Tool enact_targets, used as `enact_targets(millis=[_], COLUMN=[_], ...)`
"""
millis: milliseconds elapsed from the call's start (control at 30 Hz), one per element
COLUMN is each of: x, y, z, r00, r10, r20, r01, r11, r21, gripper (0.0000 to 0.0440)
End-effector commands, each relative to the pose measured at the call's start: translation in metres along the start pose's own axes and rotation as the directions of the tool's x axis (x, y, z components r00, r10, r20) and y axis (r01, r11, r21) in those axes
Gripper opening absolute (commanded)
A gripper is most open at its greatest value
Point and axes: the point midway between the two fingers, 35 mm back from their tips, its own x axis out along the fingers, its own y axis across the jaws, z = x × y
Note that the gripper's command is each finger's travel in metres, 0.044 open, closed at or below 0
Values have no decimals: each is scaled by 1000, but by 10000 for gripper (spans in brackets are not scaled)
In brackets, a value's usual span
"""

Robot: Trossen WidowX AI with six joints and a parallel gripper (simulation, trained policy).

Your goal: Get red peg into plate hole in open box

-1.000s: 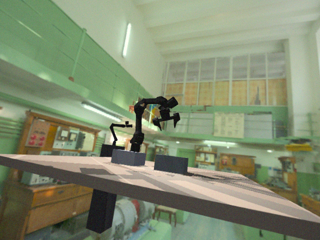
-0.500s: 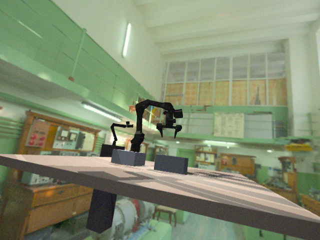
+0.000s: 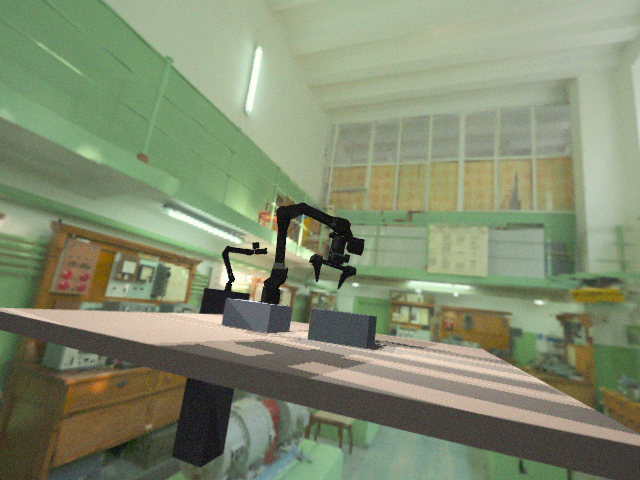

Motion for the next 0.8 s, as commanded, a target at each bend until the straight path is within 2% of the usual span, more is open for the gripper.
enact_targets(millis=[0, 367, 767], x=[6, 31, 70], y=[-2, -3, 7], z=[-16, -60, -80], r00=[999, 990, 989], r10=[-42, -138, -147], r20=[-20, -37, -28], r01=[42, 133, 139], r11=[999, 984, 972], r21=[-23, -118, -190], gripper=[440, 440, 440])
